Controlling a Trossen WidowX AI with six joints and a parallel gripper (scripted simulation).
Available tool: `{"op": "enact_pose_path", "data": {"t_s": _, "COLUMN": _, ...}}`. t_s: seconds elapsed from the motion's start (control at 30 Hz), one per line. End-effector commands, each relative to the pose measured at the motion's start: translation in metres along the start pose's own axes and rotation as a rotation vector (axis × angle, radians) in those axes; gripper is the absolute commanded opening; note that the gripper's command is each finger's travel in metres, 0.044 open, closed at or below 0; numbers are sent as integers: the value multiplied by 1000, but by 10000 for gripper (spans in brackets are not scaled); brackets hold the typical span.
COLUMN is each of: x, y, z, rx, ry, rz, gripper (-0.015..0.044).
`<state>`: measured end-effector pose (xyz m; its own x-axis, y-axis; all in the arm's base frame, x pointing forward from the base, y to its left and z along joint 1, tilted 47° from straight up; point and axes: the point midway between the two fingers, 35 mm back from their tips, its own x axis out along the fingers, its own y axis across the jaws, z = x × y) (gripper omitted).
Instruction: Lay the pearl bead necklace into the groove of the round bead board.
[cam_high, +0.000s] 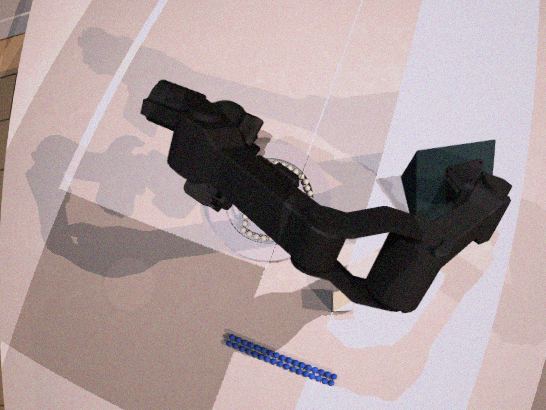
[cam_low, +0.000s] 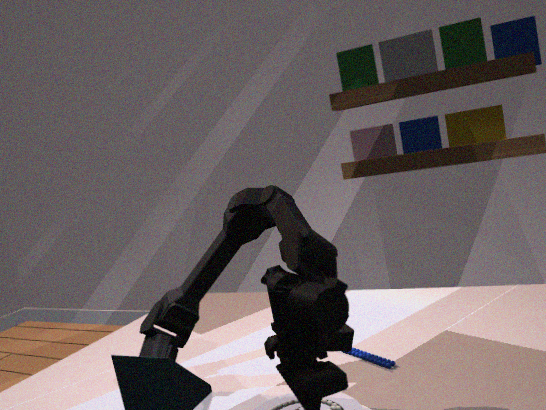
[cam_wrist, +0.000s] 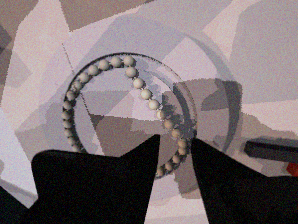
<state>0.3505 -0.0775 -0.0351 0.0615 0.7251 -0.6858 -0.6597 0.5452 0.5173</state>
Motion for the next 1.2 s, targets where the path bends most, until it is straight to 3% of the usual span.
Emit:
{"op": "enact_pose_path", "data": {"t_s": 0.0, "x": -8, "y": -11, "z": -15, "rx": -419, "ry": 15, "rz": -6, "gripper": 120}}
{"op": "enact_pose_path", "data": {"t_s": 1.17, "x": 24, "y": -12, "z": -15, "rx": -420, "ry": 13, "rz": -7, "gripper": 120}}
